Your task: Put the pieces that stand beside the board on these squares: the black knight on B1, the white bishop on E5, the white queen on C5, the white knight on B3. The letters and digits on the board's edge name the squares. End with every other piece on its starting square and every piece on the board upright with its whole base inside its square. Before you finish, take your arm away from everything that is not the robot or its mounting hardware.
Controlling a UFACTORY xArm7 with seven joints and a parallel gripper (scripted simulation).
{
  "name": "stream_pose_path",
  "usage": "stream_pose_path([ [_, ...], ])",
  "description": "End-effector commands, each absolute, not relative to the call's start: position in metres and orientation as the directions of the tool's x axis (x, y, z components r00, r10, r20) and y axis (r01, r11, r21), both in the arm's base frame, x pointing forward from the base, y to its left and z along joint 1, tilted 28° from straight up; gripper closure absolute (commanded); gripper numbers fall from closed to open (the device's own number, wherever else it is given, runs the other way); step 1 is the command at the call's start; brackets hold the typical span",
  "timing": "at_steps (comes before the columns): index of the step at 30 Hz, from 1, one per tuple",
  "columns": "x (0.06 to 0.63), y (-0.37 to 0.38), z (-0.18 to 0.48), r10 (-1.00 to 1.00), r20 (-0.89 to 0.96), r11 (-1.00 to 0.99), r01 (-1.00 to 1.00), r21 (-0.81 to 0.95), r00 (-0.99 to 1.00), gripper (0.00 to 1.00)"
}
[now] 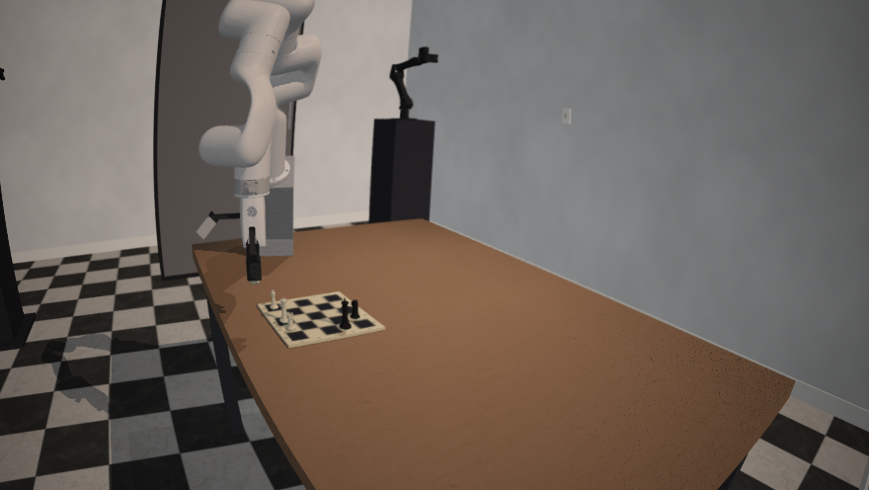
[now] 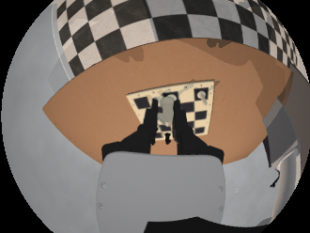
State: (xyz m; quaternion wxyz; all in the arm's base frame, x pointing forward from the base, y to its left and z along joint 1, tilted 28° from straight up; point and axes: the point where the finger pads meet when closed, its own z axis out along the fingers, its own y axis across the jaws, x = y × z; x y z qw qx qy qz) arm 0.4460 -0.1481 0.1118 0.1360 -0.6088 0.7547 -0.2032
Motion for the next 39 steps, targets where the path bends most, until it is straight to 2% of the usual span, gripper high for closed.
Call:
stream_pose_path([
  [1, 0.446, -0.148, 0.113, -0.974, 0.042, 0.176, -0.863, -0.474, -0.222, 1.0],
  [17, 0.447, -0.146, 0.113, -0.972, 0.037, 0.186, -0.86, -0.475, -0.231, 1.0],
  [22, 0.465, -0.09, 0.121, -0.908, -0.065, 0.392, -0.787, -0.477, -0.413, 1.0],
  [26, 0.469, -0.072, 0.121, -0.881, -0.096, 0.45, -0.758, -0.472, -0.463, 1.0],
  [29, 0.473, -0.026, 0.117, -0.795, -0.173, 0.589, -0.674, -0.445, -0.581, 1.0],
  [39, 0.473, -0.007, 0.114, -0.756, -0.201, 0.639, -0.638, -0.43, -0.623, 1.0],
])
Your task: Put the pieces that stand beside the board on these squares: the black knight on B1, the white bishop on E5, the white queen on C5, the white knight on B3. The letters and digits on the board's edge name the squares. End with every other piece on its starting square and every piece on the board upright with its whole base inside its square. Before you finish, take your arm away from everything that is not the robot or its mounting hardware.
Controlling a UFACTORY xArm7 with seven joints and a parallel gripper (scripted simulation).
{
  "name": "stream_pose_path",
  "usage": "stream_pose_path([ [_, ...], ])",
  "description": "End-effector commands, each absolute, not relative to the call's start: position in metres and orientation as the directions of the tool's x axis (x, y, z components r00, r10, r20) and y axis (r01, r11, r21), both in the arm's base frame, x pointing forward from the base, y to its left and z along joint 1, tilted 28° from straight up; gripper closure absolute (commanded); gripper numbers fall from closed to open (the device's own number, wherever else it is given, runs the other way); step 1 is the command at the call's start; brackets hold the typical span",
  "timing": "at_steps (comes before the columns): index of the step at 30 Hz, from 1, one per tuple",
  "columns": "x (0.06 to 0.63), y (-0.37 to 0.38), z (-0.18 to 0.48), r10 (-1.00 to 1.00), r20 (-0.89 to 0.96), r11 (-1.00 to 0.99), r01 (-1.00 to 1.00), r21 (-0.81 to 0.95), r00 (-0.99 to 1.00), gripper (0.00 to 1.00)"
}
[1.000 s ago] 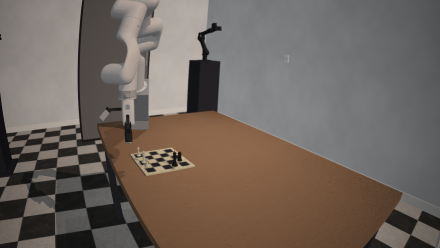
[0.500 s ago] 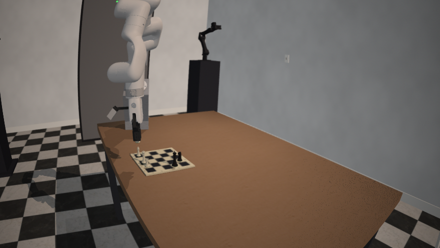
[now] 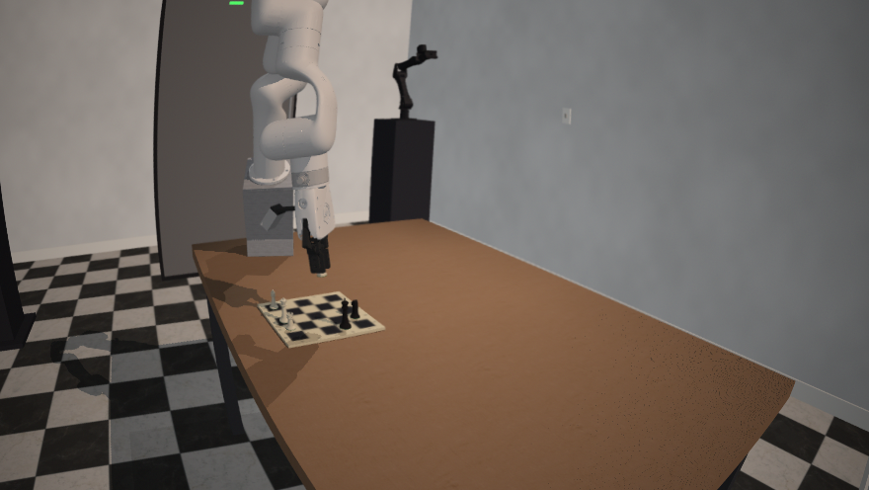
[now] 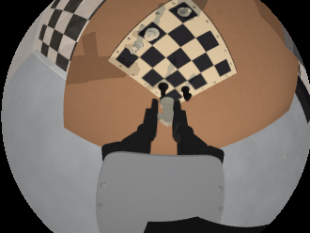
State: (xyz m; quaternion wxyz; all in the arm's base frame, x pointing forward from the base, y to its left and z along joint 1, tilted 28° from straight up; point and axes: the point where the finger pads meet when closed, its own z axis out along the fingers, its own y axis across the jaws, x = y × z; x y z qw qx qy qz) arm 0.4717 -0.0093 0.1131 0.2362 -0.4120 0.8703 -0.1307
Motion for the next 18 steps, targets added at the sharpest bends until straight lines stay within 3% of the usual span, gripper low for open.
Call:
stream_pose_path([
  [1, 0.4728, -0.0073, 0.1136, -0.756, -0.201, 0.639, -0.638, -0.43, -0.623, 1.0],
  [18, 0.4762, -0.0084, 0.1073, -0.756, -0.2, 0.639, -0.637, -0.431, -0.623, 1.0],
])
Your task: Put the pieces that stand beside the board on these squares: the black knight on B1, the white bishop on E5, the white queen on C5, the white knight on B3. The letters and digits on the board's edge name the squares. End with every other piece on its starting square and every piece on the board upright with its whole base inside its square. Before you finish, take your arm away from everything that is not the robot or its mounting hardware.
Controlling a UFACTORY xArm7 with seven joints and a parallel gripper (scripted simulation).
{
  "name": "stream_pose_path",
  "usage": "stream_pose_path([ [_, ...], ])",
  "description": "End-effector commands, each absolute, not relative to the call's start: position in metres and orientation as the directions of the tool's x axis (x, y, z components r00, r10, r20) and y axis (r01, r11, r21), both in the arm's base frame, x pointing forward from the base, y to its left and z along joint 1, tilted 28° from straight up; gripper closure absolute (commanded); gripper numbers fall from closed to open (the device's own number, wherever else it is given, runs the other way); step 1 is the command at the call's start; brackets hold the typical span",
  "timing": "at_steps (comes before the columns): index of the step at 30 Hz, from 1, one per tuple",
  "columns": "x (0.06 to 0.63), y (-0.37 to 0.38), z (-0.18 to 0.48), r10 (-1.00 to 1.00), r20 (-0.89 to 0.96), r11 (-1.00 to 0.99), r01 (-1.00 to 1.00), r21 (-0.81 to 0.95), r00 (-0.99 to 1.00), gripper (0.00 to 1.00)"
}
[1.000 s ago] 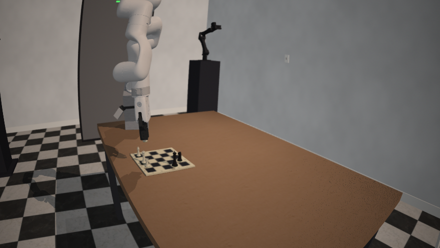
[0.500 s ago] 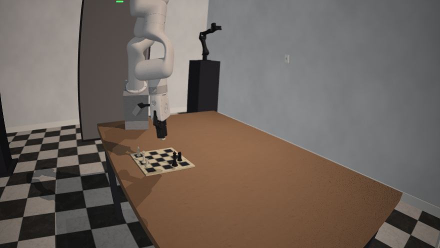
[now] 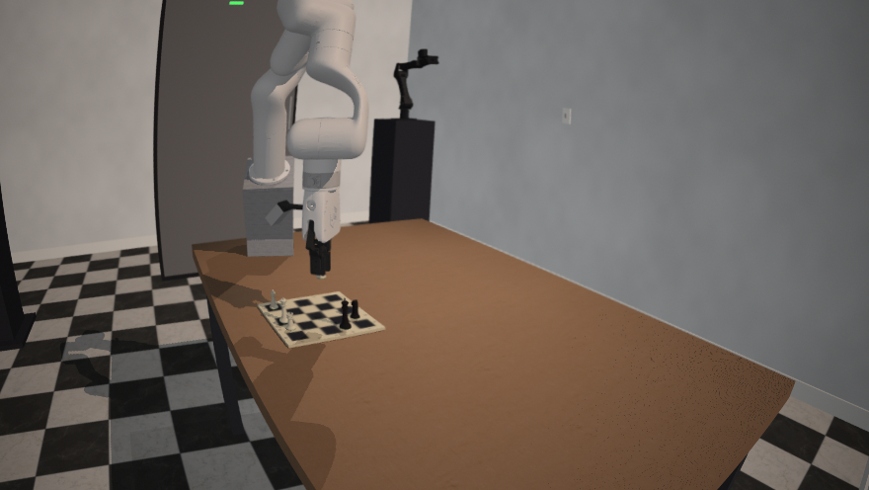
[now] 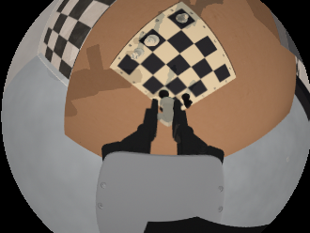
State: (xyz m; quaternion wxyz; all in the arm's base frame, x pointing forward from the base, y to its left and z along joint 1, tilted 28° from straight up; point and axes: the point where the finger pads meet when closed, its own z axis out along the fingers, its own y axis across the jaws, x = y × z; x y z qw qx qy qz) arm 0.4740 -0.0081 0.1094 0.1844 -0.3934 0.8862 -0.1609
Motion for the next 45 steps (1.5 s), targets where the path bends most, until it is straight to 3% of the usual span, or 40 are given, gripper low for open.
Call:
stream_pose_path([
  [1, 0.477, -0.009, 0.106, -0.756, -0.2, 0.639, -0.637, -0.431, -0.623, 1.0],
  [45, 0.519, -0.021, 0.028, -0.756, -0.201, 0.639, -0.637, -0.431, -0.623, 1.0],
])
